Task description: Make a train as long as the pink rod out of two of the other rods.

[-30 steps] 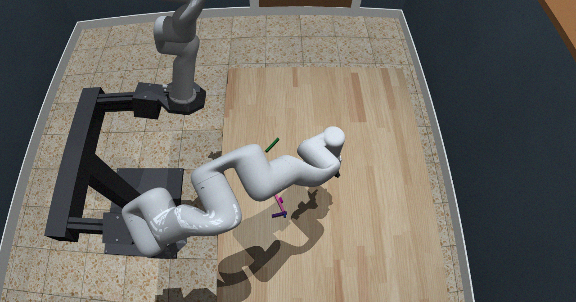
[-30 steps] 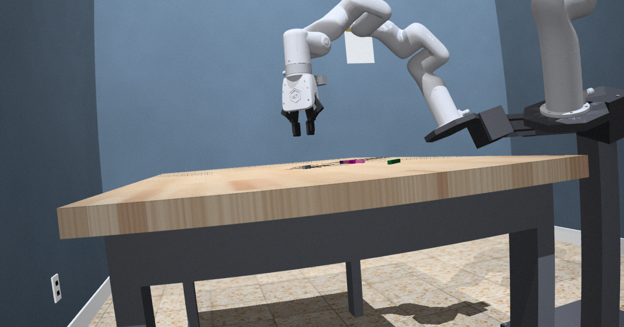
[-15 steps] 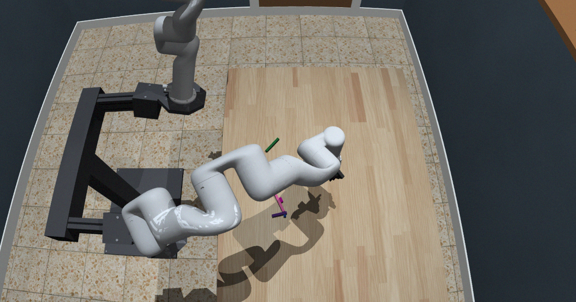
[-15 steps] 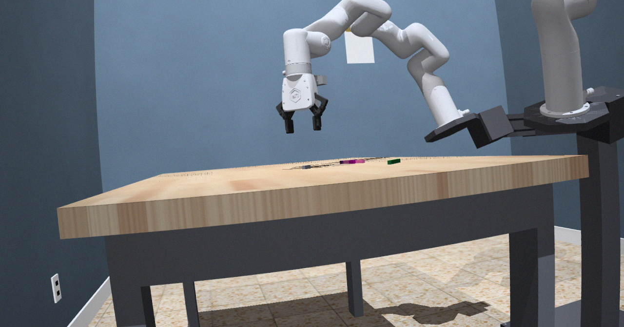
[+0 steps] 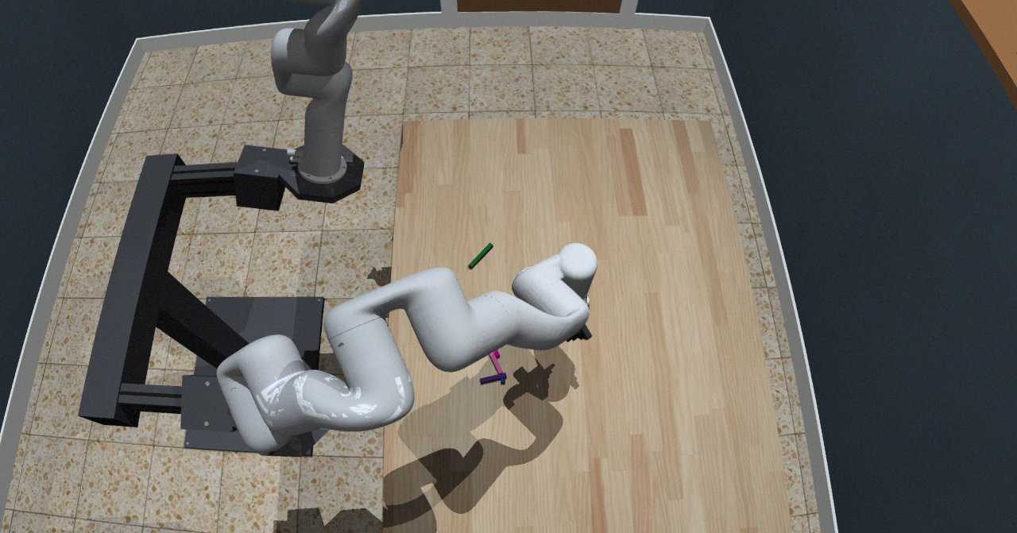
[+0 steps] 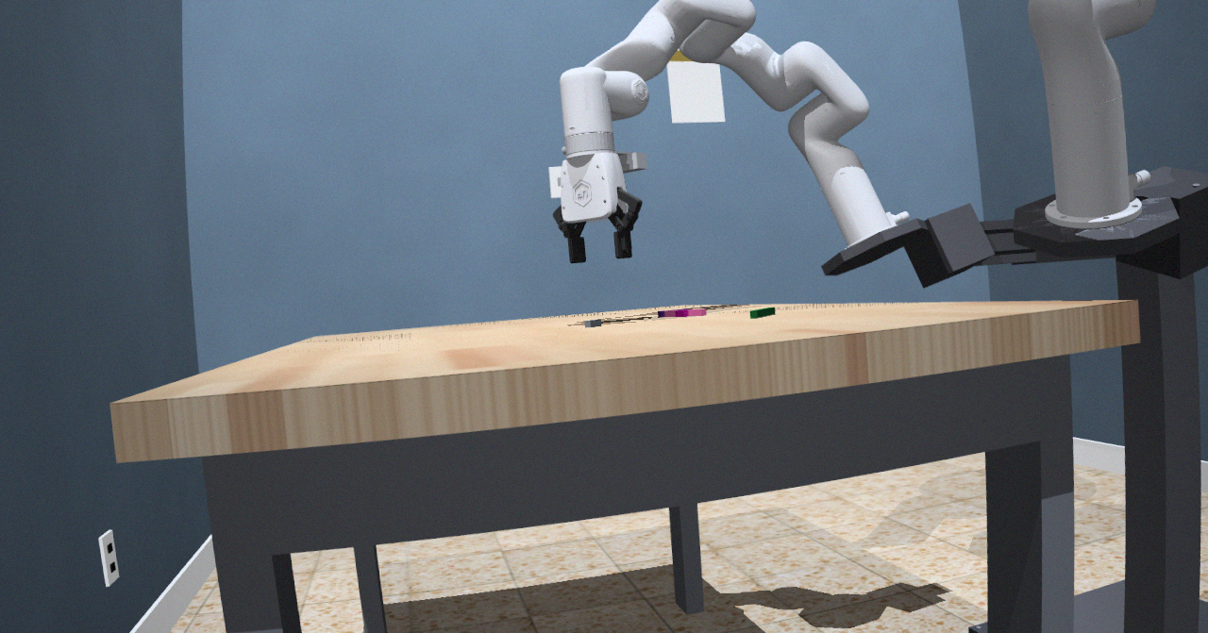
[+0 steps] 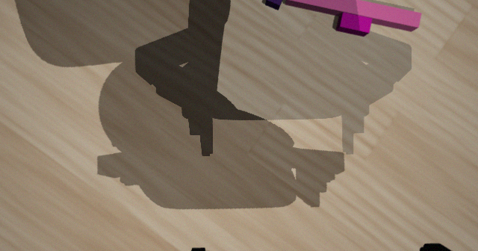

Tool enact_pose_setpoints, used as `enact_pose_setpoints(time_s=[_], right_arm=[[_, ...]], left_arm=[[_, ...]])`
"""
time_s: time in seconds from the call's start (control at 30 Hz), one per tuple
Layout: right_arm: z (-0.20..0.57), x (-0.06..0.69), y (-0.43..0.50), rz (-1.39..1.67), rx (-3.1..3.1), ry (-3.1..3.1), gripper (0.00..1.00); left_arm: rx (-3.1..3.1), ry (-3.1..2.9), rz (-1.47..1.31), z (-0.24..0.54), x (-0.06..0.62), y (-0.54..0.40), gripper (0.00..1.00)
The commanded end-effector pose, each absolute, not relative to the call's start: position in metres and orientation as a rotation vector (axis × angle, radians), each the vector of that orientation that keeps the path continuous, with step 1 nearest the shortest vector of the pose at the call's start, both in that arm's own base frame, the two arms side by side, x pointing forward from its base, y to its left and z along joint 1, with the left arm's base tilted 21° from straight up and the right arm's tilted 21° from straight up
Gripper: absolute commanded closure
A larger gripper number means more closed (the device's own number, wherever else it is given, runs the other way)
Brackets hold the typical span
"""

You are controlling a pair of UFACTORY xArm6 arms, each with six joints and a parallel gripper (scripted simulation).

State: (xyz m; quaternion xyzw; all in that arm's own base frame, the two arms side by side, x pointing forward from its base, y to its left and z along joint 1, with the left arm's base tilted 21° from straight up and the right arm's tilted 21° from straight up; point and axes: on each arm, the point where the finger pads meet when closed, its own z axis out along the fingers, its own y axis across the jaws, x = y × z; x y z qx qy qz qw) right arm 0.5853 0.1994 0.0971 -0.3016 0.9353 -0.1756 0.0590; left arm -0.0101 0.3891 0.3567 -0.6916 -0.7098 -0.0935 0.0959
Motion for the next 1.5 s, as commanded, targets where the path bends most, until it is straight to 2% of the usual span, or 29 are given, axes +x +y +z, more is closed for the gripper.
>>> enact_pose_setpoints(time_s=[0.0,0.5,0.77,0.8,1.47], right_arm=[[0.099,0.569,0.181,-0.523,-0.808,2.816,0.00],[0.077,0.465,0.107,-0.456,-0.383,2.871,0.00],[0.071,0.440,0.095,-0.435,-0.304,2.879,0.00],[0.071,0.440,0.095,-0.435,-0.304,2.879,0.74],[0.071,0.440,0.095,-0.435,-0.304,2.879,0.74]], left_arm=[[-2.046,-2.101,-0.281,0.359,-0.010,0.390,0.00],[-2.046,-2.101,-0.281,0.359,-0.010,0.390,0.00],[-2.046,-2.101,-0.281,0.359,-0.010,0.390,0.00],[-2.046,-2.101,-0.281,0.359,-0.010,0.390,0.00],[-2.046,-2.101,-0.281,0.359,-0.010,0.390,0.00]])
